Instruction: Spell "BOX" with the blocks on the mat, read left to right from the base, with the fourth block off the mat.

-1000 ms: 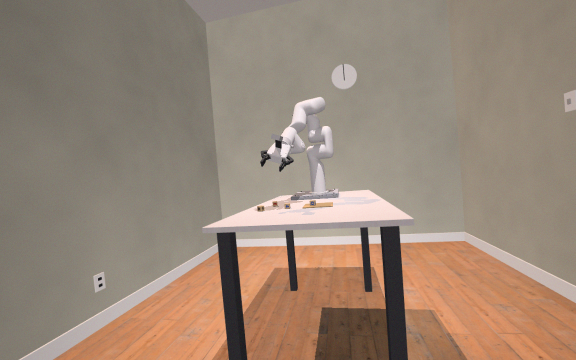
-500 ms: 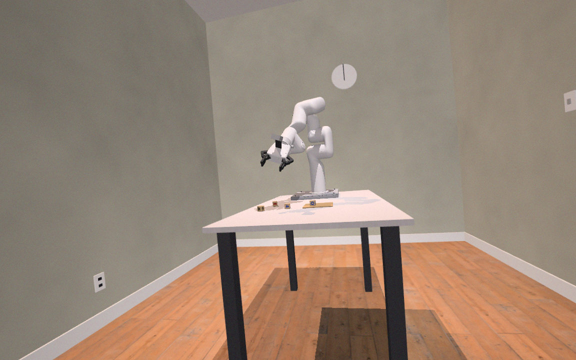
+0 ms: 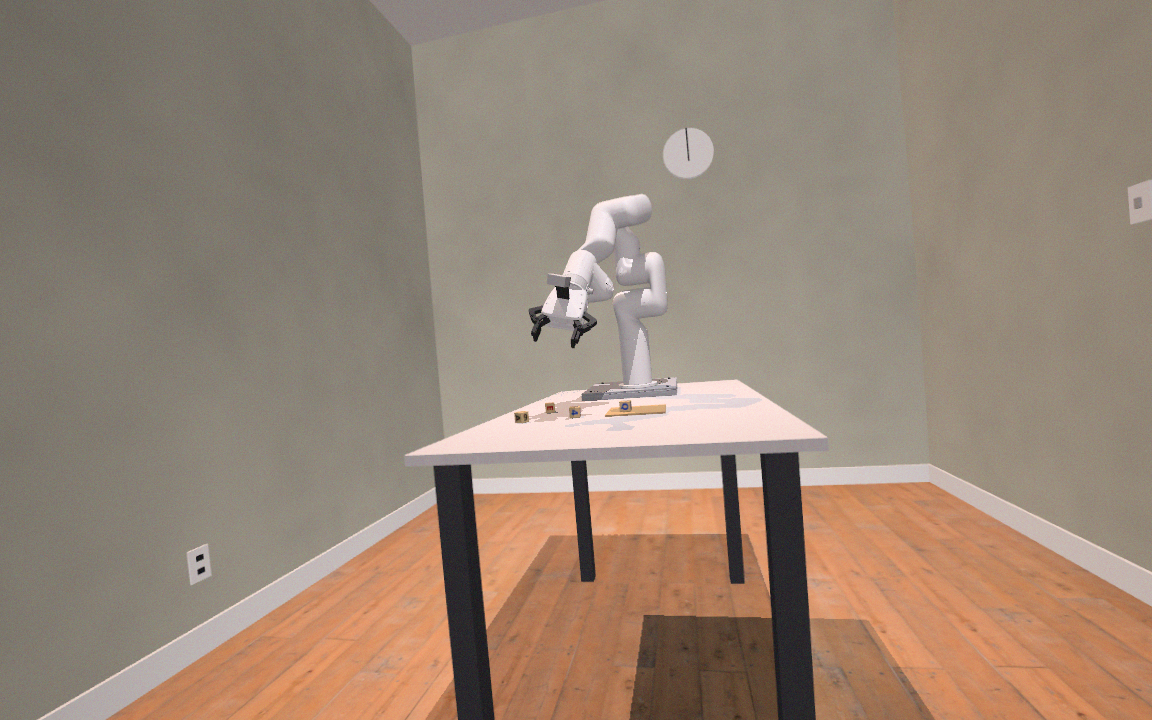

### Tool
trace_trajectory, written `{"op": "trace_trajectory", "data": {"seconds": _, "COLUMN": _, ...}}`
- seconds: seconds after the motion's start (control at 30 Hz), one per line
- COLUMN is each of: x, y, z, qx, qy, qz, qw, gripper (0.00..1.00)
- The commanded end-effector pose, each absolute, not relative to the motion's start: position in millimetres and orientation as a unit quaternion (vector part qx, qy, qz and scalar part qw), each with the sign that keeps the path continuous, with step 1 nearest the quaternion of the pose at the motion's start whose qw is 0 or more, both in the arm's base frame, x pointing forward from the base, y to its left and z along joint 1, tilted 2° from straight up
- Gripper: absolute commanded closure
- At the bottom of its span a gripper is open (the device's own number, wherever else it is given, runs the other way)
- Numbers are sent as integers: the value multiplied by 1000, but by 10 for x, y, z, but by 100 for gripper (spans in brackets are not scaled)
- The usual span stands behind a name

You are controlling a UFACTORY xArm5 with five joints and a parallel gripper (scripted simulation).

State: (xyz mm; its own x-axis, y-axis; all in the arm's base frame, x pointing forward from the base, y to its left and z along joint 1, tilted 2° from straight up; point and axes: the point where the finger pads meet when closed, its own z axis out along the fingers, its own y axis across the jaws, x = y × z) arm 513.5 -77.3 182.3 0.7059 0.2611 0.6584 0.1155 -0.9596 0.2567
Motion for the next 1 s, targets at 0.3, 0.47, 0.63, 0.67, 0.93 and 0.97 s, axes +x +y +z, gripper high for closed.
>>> {"op": "trace_trajectory", "data": {"seconds": 0.3, "x": 5053, "y": -285, "z": 1563, "qx": 962, "qy": 75, "qz": 261, "qw": 35, "gripper": 0}}
{"op": "trace_trajectory", "data": {"seconds": 0.47, "x": 4997, "y": -171, "z": 1517, "qx": 970, "qy": 68, "qz": 233, "qw": 24, "gripper": 0}}
{"op": "trace_trajectory", "data": {"seconds": 0.63, "x": 4865, "y": 38, "z": 1452, "qx": 982, "qy": 55, "qz": 180, "qw": 9, "gripper": 0}}
{"op": "trace_trajectory", "data": {"seconds": 0.67, "x": 4858, "y": 48, "z": 1450, "qx": 983, "qy": 55, "qz": 178, "qw": 8, "gripper": 0}}
{"op": "trace_trajectory", "data": {"seconds": 0.93, "x": 4633, "y": 299, "z": 1412, "qx": 994, "qy": 37, "qz": 106, "qw": -3, "gripper": 0}}
{"op": "trace_trajectory", "data": {"seconds": 0.97, "x": 4617, "y": 315, "z": 1411, "qx": 994, "qy": 36, "qz": 101, "qw": -3, "gripper": 0}}
